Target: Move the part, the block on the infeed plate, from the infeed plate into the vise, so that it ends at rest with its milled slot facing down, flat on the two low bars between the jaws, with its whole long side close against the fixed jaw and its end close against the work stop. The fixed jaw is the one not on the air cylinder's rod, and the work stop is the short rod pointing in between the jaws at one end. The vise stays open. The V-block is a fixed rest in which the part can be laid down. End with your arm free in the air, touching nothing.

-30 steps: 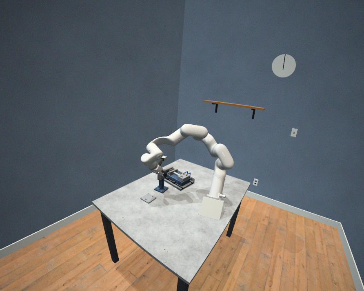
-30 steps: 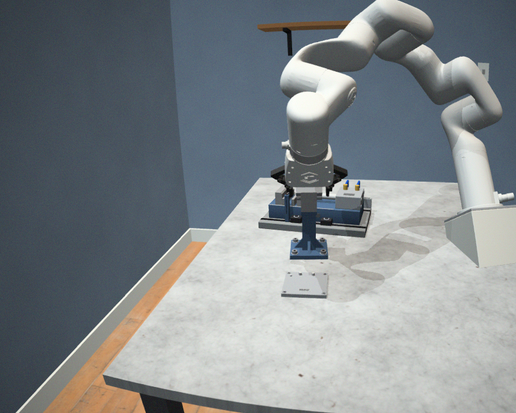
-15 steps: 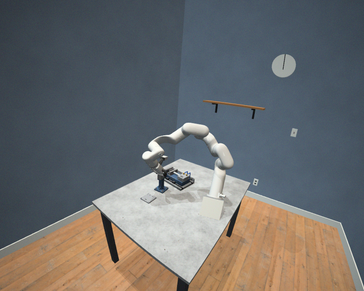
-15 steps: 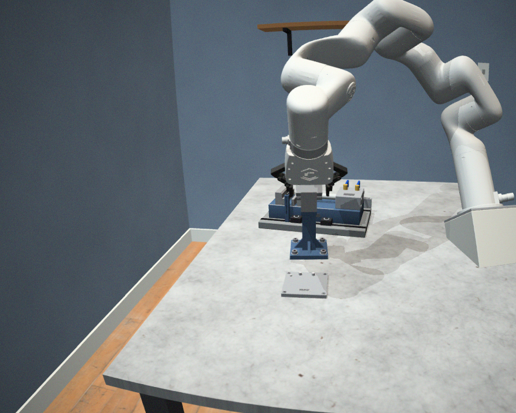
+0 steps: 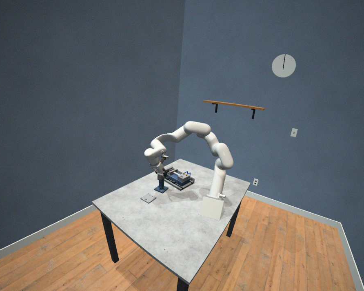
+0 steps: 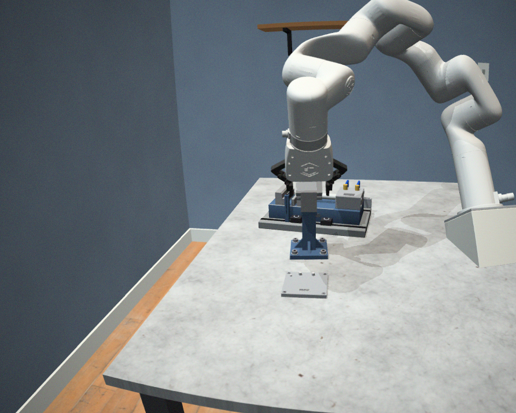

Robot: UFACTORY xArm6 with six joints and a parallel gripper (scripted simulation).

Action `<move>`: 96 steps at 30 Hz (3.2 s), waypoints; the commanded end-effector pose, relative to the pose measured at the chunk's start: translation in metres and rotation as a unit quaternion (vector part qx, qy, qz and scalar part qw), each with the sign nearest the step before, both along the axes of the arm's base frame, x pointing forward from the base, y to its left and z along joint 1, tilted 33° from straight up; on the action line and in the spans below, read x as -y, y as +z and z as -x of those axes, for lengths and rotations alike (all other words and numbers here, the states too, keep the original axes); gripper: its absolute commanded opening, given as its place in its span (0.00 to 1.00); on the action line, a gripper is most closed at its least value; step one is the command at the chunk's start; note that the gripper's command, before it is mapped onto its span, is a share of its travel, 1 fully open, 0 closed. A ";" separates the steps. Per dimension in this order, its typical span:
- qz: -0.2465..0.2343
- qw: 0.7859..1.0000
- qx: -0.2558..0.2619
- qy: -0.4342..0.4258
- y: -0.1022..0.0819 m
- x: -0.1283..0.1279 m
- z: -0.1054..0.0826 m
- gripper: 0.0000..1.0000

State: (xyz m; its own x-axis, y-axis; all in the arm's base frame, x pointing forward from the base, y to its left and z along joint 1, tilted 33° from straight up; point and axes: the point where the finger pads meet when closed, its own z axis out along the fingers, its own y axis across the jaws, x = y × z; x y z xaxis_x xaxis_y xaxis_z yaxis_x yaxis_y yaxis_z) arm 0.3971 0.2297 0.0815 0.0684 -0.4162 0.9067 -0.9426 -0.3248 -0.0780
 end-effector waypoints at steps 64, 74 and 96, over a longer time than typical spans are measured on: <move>-0.353 0.927 -0.120 0.030 0.007 0.005 -0.002 0.89; -0.398 0.906 -0.136 0.034 0.007 0.006 -0.002 0.89; -0.479 0.861 -0.164 0.041 0.008 0.008 -0.003 0.89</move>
